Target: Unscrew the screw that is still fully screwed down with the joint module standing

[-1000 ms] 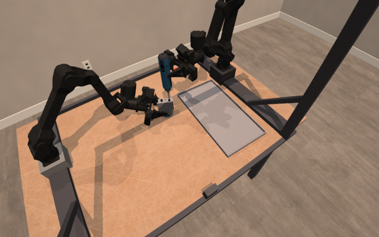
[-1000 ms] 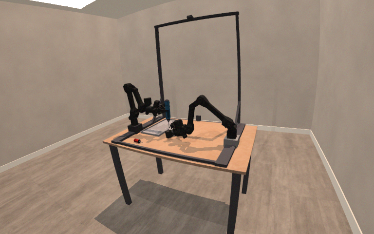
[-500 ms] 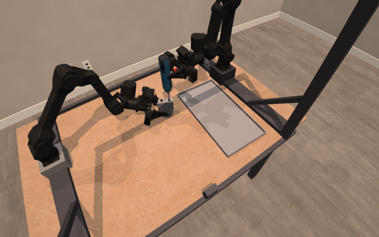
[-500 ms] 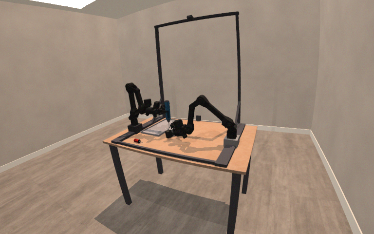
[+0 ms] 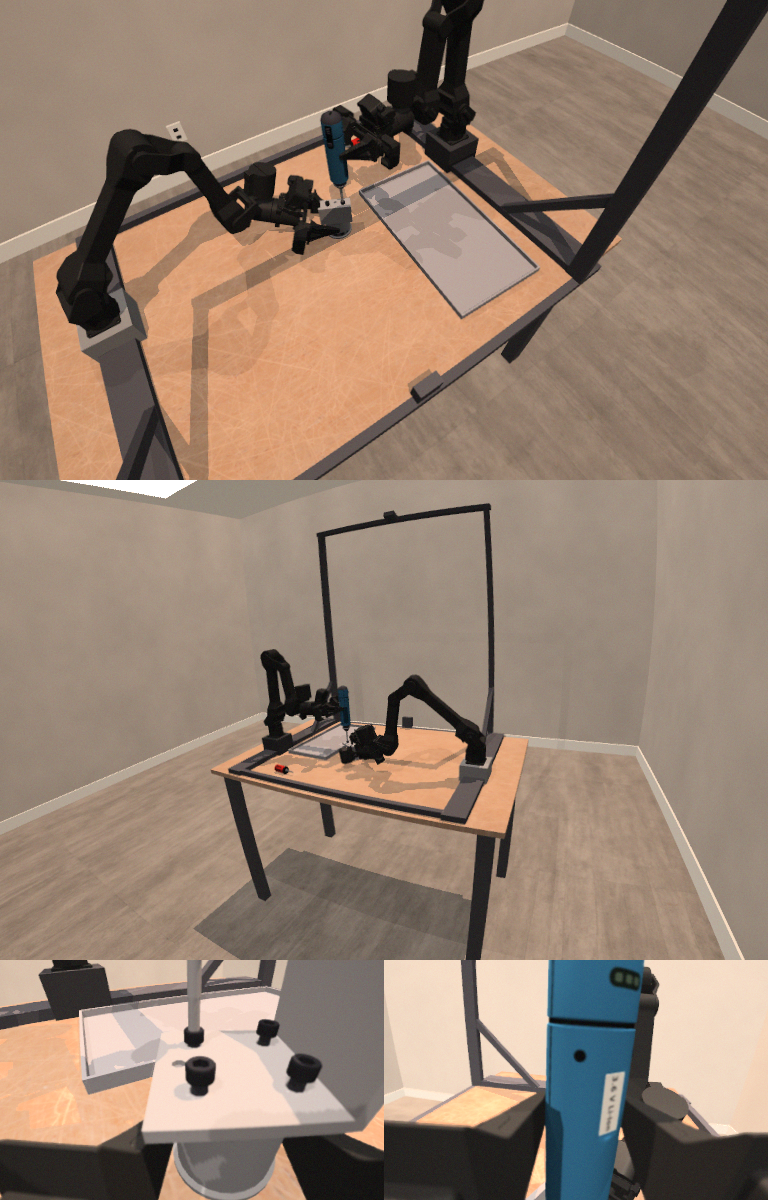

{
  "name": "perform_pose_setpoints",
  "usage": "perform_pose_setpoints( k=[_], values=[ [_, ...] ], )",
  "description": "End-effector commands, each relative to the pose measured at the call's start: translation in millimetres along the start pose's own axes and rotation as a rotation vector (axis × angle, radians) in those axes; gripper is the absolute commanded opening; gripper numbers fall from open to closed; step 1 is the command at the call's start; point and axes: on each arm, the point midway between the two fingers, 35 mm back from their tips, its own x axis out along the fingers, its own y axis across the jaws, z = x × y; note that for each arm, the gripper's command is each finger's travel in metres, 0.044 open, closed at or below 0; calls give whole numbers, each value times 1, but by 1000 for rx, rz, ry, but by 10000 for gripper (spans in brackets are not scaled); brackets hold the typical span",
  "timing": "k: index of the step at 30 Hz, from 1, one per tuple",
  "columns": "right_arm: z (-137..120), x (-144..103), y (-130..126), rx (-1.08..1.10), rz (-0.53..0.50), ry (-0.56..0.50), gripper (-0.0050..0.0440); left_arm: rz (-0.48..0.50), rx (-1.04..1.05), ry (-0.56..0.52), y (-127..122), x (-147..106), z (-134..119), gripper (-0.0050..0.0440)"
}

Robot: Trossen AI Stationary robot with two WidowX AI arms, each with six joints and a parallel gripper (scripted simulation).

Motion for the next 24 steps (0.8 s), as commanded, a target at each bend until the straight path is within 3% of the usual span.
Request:
perform_pose_setpoints(
  k=[1, 9, 24],
  values=[
    [-7, -2, 0, 0, 0, 19, 162, 4, 16, -20, 2, 0, 11, 244],
    [15, 4, 0, -3, 0, -30, 162, 4, 16, -20, 2, 0, 11, 244],
    [5, 2, 0, -1, 0, -7, 162, 4, 16, -20, 2, 0, 11, 244]
  ],
)
